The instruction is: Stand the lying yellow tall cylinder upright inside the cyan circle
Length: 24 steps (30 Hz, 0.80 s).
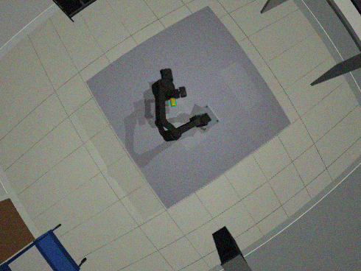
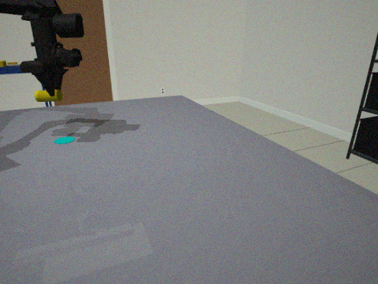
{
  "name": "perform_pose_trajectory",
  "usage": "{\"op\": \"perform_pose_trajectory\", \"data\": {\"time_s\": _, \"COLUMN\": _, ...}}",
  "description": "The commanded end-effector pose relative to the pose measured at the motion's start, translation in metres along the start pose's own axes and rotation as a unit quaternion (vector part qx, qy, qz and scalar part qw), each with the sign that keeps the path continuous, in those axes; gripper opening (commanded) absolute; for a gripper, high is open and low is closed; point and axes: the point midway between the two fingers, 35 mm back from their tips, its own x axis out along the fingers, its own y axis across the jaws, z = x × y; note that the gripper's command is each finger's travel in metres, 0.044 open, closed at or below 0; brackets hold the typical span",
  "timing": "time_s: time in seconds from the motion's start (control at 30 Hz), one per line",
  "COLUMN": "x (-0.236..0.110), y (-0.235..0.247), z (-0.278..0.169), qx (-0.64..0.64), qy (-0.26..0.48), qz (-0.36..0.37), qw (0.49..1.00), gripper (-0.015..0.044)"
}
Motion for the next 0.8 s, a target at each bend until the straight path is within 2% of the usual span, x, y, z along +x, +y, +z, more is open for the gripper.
{"op": "perform_pose_trajectory", "data": {"time_s": 0.0, "x": 0.002, "y": -0.001, "z": -0.001, "qx": 0.0, "qy": -0.002, "qz": -0.012, "qw": 1.0, "gripper": 0.0105}}
{"op": "perform_pose_trajectory", "data": {"time_s": 0.77, "x": 0.015, "y": -0.01, "z": -0.008, "qx": -0.002, "qy": -0.026, "qz": -0.083, "qw": 0.996, "gripper": 0.0105}}
